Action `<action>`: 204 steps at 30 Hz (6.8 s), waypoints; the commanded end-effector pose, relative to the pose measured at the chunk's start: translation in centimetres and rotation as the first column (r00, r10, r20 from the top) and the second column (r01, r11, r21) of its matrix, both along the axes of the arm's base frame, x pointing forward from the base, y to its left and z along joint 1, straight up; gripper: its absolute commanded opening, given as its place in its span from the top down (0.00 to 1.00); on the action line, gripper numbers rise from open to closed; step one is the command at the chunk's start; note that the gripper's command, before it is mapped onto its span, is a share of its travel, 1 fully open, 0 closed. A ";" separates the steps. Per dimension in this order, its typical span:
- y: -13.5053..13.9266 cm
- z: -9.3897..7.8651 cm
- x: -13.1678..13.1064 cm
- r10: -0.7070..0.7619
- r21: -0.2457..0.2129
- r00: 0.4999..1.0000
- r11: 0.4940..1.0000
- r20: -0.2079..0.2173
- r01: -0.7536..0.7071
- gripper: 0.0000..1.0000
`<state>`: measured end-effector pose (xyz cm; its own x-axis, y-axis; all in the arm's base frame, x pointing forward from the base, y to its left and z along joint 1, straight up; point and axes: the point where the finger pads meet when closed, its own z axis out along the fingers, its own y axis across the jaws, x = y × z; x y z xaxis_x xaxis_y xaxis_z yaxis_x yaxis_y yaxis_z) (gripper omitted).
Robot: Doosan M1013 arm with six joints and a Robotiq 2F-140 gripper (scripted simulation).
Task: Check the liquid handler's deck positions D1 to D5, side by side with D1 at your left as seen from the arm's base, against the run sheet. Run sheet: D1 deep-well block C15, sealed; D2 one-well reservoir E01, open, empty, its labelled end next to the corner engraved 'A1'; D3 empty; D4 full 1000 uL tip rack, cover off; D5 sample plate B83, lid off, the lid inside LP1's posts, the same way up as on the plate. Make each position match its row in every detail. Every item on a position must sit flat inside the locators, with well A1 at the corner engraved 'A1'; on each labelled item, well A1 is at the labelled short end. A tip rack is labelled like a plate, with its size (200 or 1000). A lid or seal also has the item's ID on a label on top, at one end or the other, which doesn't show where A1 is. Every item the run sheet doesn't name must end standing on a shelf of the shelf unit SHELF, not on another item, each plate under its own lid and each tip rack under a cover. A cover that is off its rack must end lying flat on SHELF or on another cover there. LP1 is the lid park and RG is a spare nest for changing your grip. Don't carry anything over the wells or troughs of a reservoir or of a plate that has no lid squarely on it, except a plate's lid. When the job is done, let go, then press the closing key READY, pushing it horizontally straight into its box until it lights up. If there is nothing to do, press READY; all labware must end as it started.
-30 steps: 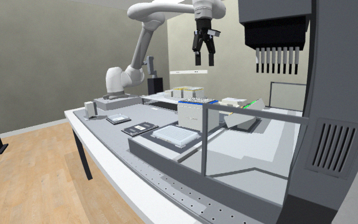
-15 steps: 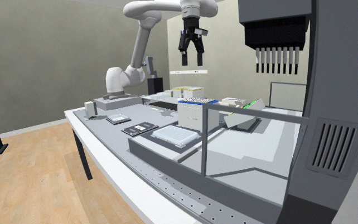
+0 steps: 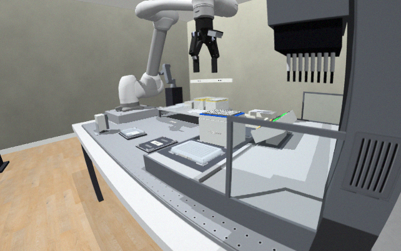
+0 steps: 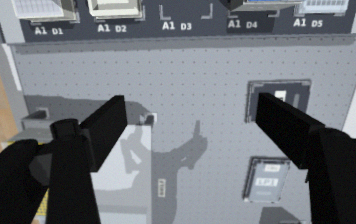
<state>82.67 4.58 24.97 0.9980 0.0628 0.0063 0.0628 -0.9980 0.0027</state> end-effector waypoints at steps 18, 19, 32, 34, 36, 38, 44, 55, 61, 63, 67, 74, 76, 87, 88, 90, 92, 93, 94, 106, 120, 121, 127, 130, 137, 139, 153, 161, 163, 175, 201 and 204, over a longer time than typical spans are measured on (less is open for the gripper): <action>-4.0 3.1 0.2 0.006 0.001 1.000 1.000 0.002 -0.006 0.21; -4.5 3.1 0.2 0.006 0.001 1.000 1.000 0.002 -0.006 0.21; -8.2 3.2 0.3 0.006 0.000 1.000 1.000 0.002 -0.006 0.21; -9.2 3.2 0.4 0.006 0.000 1.000 1.000 0.002 -0.006 0.21; -10.2 3.2 0.4 0.006 0.000 1.000 1.000 0.002 -0.006 0.21; -11.2 3.2 0.5 0.006 0.000 1.000 1.000 0.002 -0.006 0.21; -12.4 3.2 0.5 0.006 0.000 1.000 1.000 0.002 -0.006 0.21; -12.2 3.2 5.0 0.006 0.000 1.000 1.000 0.002 -0.006 0.21; -12.1 3.2 8.0 0.006 0.000 1.000 1.000 0.002 -0.006 0.21; -12.0 3.2 9.0 0.006 0.000 1.000 1.000 0.002 -0.006 0.21; -12.0 3.2 10.0 0.006 0.000 1.000 1.000 0.002 -0.006 0.21; -11.8 3.3 13.5 0.006 0.000 1.000 1.000 0.002 -0.006 0.21; -11.8 3.3 14.5 0.006 0.000 1.000 1.000 0.002 -0.006 0.21; -11.6 3.3 17.7 0.006 0.000 1.000 1.000 0.002 -0.006 0.21; -11.6 3.3 17.7 0.006 0.000 1.000 1.000 0.002 -0.006 0.21; -11.6 3.3 17.7 0.006 0.000 1.000 1.000 0.002 -0.006 0.21; -11.6 3.3 17.7 0.006 0.000 1.000 1.000 0.002 -0.006 0.21; -11.6 3.3 17.7 0.006 0.000 1.000 1.000 0.002 -0.006 0.21; -11.6 3.3 17.7 0.006 0.000 1.000 1.000 0.002 -0.006 0.21; -11.6 2.0 17.8 0.006 0.000 1.000 1.000 0.002 -0.006 0.21; -11.7 0.0 17.8 0.006 0.000 1.000 1.000 0.002 -0.006 0.21; -11.7 -0.2 17.8 0.006 0.000 1.000 1.000 0.002 -0.006 0.21; -11.7 -1.2 17.8 0.006 0.000 1.000 1.000 0.002 -0.006 0.21; -11.7 -1.7 17.8 0.006 0.000 1.000 1.000 0.002 -0.006 0.21; -11.7 -2.5 17.8 0.006 0.000 1.000 1.000 0.002 -0.006 0.21; -11.7 -2.9 17.8 0.006 0.000 1.000 1.000 0.002 -0.006 0.21; -11.7 -4.8 17.8 0.006 0.000 1.000 1.000 0.002 -0.006 0.21; -11.7 -6.2 17.8 0.006 0.000 1.000 1.000 0.002 -0.006 0.21; -11.7 -6.5 17.8 0.006 0.000 1.000 1.000 0.002 -0.006 0.21; -11.7 -8.2 17.9 0.006 0.000 1.000 1.000 0.002 -0.006 0.21; -11.7 -12.0 17.9 0.006 0.000 1.000 1.000 0.002 -0.006 0.21; -11.7 -12.3 17.9 0.006 0.000 1.000 1.000 0.002 -0.006 0.21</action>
<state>100.53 -7.10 12.77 0.9976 0.0688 0.0067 0.0688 -0.9976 0.0026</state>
